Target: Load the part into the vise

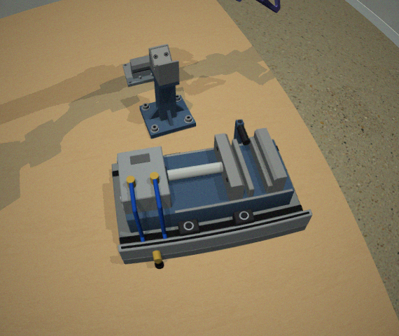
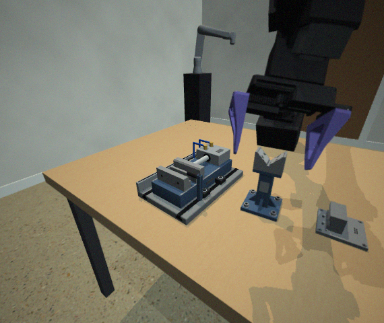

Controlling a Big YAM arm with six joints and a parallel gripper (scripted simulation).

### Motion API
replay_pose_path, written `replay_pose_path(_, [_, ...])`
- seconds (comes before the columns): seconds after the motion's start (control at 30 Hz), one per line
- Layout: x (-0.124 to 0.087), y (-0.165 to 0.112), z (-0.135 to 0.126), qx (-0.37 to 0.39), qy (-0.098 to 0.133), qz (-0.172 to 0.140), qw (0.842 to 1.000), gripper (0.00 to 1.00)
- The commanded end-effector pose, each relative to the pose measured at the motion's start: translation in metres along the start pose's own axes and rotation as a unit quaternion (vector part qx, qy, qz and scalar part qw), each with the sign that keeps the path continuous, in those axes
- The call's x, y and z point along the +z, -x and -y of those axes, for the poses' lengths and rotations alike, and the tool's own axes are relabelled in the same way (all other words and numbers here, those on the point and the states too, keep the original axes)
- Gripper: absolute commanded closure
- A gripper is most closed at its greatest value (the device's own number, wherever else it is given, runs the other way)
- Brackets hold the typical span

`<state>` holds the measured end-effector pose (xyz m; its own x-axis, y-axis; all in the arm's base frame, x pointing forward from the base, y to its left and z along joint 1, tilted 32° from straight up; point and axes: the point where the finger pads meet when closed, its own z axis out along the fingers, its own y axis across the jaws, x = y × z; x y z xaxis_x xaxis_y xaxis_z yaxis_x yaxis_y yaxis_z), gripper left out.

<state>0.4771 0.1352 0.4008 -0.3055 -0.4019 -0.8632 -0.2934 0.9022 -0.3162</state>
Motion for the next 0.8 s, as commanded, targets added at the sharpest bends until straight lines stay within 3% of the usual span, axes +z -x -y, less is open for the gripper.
replay_pose_path(0.0, [-0.007, 0.011, -0.037, -0.089, 0.035, -0.03, 0.995, 0.0])
replay_pose_path(0.1, [-0.016, -0.002, -0.069, -0.149, 0.065, -0.061, 0.985, 0.0])
replay_pose_path(0.2, [-0.019, -0.006, -0.077, -0.167, 0.074, -0.069, 0.981, 0.0])
replay_pose_path(0.23, [-0.026, -0.014, -0.094, -0.204, 0.091, -0.085, 0.971, 0.0])
replay_pose_path(0.37, [-0.038, -0.045, -0.126, -0.276, 0.128, -0.124, 0.944, 0.0])
replay_pose_path(0.4, [-0.038, -0.047, -0.127, -0.279, 0.129, -0.126, 0.943, 0.0])
replay_pose_path(0.47, [-0.054, -0.047, -0.143, -0.331, 0.15, -0.135, 0.922, 0.0])
replay_pose_path(0.5, [-0.056, -0.047, -0.145, -0.338, 0.152, -0.136, 0.919, 0.0])
replay_pose_path(0.57, [-0.071, -0.054, -0.16, -0.387, 0.172, -0.146, 0.894, 0.0])
replay_pose_path(0.6, [-0.072, -0.055, -0.161, -0.39, 0.173, -0.147, 0.892, 0.0])
replay_pose_path(0.67, [-0.084, -0.069, -0.173, -0.436, 0.192, -0.161, 0.865, 0.0])
replay_pose_path(0.73, [-0.084, -0.069, -0.173, -0.436, 0.192, -0.161, 0.865, 0.0])
replay_pose_path(0.77, [-0.089, -0.072, -0.178, -0.454, 0.199, -0.165, 0.853, 0.0])
